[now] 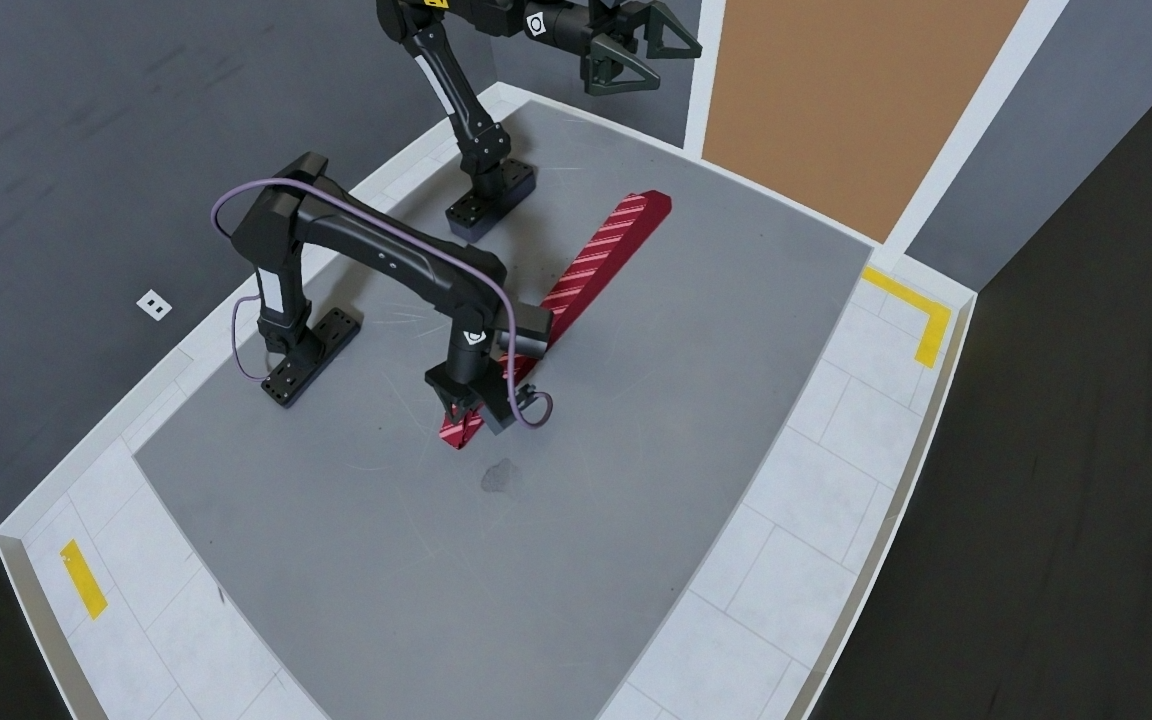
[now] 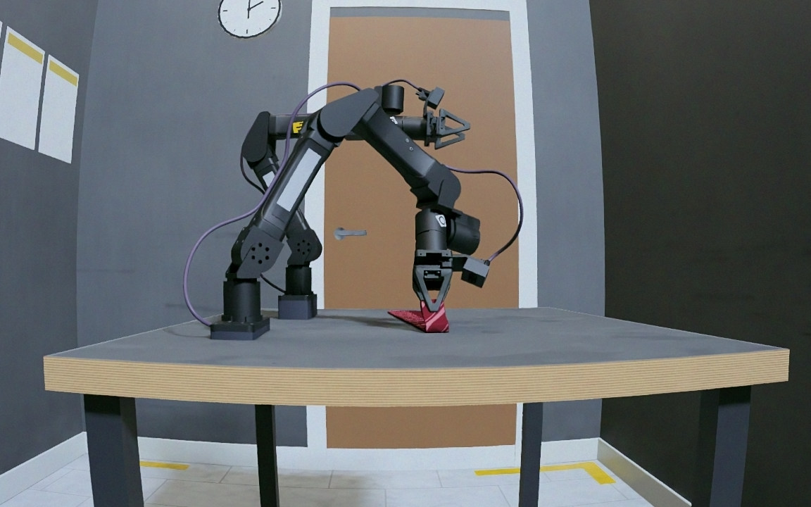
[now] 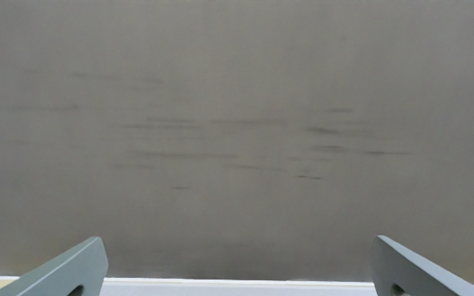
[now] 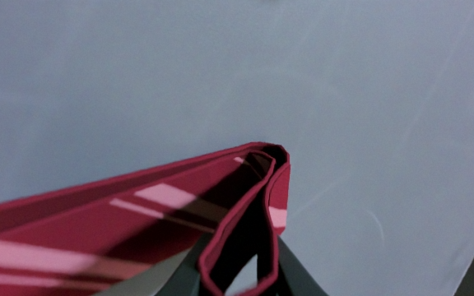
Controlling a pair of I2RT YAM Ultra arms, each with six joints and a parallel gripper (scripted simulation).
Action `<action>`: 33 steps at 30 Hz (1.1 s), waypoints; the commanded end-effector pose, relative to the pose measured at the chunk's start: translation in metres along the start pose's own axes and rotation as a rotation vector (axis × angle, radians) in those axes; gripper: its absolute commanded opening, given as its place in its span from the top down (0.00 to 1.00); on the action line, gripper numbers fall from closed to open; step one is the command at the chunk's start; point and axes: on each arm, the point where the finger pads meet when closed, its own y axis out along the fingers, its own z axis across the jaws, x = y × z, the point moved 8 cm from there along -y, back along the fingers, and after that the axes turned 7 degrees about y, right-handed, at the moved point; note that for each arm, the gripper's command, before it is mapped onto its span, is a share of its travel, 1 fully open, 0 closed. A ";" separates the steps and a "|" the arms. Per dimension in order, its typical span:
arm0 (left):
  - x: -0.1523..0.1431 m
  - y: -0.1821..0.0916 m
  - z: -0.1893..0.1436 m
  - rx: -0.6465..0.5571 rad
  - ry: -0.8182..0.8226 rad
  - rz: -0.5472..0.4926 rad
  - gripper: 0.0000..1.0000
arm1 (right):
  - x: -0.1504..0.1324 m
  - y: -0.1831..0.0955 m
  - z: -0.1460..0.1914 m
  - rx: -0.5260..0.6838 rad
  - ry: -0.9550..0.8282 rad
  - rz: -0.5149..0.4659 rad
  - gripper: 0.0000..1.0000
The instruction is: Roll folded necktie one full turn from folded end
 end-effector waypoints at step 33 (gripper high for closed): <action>0.016 -0.002 0.002 -0.006 -0.012 -0.047 0.00 | 0.005 -0.026 -0.008 0.110 -0.035 -0.048 0.78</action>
